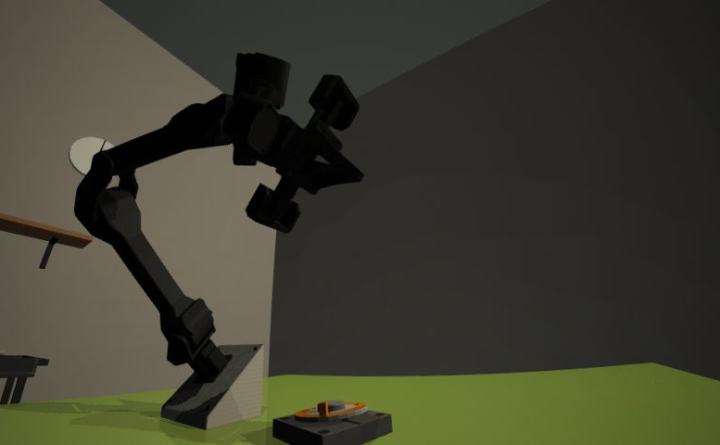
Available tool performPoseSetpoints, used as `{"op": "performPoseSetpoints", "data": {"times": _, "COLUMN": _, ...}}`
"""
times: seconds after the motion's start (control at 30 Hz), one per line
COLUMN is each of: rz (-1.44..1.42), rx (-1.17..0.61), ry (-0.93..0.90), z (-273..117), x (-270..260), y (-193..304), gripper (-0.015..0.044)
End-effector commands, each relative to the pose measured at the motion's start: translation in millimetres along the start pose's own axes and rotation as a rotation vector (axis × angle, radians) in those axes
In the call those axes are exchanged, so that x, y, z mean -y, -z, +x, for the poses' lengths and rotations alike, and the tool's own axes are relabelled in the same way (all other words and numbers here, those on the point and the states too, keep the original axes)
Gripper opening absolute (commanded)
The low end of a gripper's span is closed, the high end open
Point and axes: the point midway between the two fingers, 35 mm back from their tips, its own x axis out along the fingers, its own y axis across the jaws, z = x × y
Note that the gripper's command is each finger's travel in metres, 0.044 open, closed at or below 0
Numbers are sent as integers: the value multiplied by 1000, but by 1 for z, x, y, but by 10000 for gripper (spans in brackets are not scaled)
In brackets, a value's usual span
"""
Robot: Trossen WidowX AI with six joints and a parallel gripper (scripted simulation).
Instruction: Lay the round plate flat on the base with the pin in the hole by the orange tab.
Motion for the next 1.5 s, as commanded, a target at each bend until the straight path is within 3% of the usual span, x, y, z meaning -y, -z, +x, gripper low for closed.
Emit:
{"op": "performPoseSetpoints", "data": {"times": 0.0, "rz": -268, "rx": -77, "ry": 184, "z": 21, "x": 45, "y": 39, "gripper": 0}}
{"op": "performPoseSetpoints", "data": {"times": 0.2, "rz": -905, "rx": -339, "ry": 563, "z": 31, "x": 154, "y": 100, "gripper": 0}}
{"op": "performPoseSetpoints", "data": {"times": 0.4, "rz": -1376, "rx": -606, "ry": 804, "z": 12, "x": 224, "y": 118, "gripper": 0}}
{"op": "performPoseSetpoints", "data": {"times": 0.7, "rz": -1376, "rx": -606, "ry": 804, "z": 14, "x": 223, "y": 117, "gripper": 0}}
{"op": "performPoseSetpoints", "data": {"times": 1.03, "rz": -1376, "rx": -604, "ry": 806, "z": 43, "x": 260, "y": 113, "gripper": 0}}
{"op": "performPoseSetpoints", "data": {"times": 1.47, "rz": -1376, "rx": -604, "ry": 806, "z": 50, "x": 255, "y": 113, "gripper": 0}}
